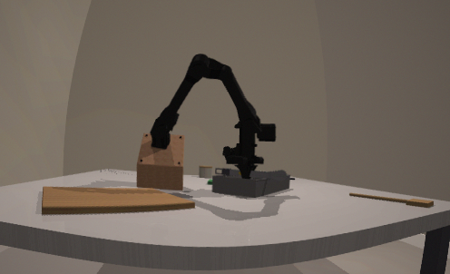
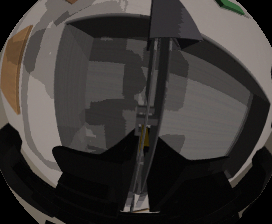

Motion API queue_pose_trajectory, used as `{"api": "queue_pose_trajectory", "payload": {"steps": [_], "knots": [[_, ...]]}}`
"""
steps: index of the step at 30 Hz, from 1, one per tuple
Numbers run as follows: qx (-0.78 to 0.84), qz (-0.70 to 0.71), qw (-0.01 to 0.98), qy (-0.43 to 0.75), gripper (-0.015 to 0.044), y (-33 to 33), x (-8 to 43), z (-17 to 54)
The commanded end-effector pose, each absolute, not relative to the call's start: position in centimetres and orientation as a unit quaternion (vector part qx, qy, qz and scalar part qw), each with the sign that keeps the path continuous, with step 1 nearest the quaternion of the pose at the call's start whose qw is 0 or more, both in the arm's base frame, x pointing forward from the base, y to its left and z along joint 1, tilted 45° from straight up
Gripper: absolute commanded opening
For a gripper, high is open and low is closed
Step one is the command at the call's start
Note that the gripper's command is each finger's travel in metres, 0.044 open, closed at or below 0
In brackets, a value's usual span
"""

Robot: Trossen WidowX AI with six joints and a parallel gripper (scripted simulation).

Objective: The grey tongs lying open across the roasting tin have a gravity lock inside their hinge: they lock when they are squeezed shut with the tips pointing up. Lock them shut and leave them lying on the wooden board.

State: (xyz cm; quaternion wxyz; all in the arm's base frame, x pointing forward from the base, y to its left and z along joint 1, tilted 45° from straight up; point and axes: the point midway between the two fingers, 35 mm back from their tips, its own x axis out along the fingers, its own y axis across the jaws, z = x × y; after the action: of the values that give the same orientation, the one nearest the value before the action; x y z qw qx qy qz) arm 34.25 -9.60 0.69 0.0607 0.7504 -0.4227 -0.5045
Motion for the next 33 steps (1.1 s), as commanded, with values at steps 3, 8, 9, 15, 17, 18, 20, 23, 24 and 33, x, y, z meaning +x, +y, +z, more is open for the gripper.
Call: {"api": "queue_pose_trajectory", "payload": {"steps": [3, 8, 9, 15, 17, 18, 20, 23, 24, 33], "knots": [[0.751, -0.506, 0.059, -0.421, -0.015, -8.4, 34.4, 1.7], [0.749, -0.51, 0.058, -0.418, -0.015, -3.6, 33.8, 6.3], [0.749, -0.511, 0.059, -0.418, -0.015, -2.5, 33.5, 7.6], [0.748, -0.511, 0.061, -0.419, -0.015, -0.9, 32.7, 9.6], [0.748, -0.511, 0.061, -0.419, -0.015, -0.9, 32.7, 9.6], [0.748, -0.511, 0.061, -0.419, -0.015, -0.9, 32.7, 9.6], [0.748, -0.511, 0.061, -0.419, -0.015, -0.9, 32.7, 9.6], [0.748, -0.511, 0.061, -0.419, -0.015, -0.9, 32.7, 9.6], [0.748, -0.511, 0.061, -0.419, -0.015, -0.9, 32.7, 9.6], [0.746, -0.5, 0.029, -0.439, -0.015, -2.8, 32.3, 10.5]]}}
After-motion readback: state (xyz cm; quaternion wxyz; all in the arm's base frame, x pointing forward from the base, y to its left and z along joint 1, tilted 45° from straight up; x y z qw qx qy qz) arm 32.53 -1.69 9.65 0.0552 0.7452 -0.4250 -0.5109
